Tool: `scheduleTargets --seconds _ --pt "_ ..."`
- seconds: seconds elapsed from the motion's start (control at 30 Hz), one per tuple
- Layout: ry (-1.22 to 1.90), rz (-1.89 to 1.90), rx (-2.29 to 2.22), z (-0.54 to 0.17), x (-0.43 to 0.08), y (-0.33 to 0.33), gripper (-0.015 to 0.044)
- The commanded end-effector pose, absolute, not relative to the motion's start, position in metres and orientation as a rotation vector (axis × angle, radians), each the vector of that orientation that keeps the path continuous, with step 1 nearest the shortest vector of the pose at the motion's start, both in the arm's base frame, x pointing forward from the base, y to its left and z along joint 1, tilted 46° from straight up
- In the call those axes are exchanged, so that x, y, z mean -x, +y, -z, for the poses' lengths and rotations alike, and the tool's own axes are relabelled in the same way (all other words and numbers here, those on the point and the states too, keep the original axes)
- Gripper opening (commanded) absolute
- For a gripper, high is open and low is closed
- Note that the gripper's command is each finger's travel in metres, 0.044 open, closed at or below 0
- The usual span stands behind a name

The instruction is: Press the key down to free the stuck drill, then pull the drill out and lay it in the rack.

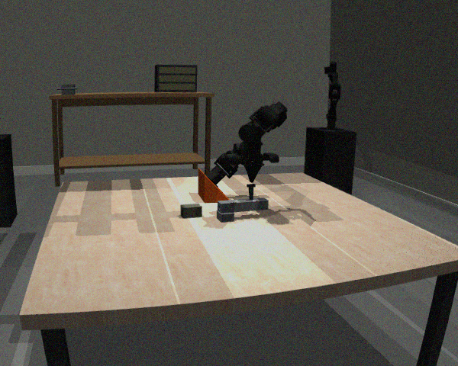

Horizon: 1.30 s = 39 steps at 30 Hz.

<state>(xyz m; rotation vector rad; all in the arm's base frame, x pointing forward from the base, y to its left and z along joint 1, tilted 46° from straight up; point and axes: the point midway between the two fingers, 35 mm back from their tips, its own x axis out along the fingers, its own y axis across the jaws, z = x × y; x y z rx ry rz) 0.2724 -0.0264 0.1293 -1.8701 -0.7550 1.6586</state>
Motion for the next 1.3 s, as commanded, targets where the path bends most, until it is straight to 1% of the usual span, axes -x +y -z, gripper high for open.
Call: scheduleTargets --seconds 0.0,1.27 --pt "-0.752 -1.667 1.855 -0.1240 -0.2710 -0.0207 0.0000" --pt "-0.752 -1.667 1.855 -0.1154 -0.2708 -0.0117 0.0000"
